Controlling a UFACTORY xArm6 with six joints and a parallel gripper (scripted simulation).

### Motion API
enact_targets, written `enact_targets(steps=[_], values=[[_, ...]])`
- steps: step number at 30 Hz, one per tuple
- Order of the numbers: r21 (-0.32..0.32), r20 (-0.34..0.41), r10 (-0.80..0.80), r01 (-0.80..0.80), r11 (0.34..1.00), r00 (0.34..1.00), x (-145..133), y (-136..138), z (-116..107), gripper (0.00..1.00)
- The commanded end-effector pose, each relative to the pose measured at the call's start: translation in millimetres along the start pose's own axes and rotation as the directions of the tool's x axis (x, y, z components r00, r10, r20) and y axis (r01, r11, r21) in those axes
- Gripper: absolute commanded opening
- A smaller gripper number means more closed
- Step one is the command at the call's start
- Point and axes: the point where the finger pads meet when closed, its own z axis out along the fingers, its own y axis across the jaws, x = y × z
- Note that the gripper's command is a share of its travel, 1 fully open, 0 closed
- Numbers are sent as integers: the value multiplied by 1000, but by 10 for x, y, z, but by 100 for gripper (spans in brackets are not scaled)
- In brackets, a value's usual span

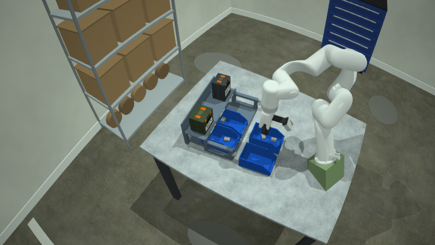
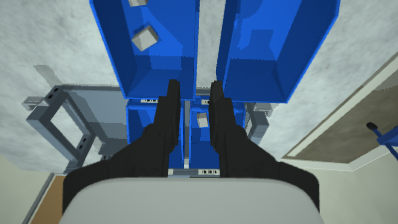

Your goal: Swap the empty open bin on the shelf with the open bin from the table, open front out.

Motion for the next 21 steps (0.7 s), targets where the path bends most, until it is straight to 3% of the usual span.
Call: enact_targets(steps=[1, 21], values=[[0, 2, 2, -2, 1000, 1000, -10, 2, -9, 26], [1, 2, 2, -2, 1000, 1000, -10, 2, 65, 26]])
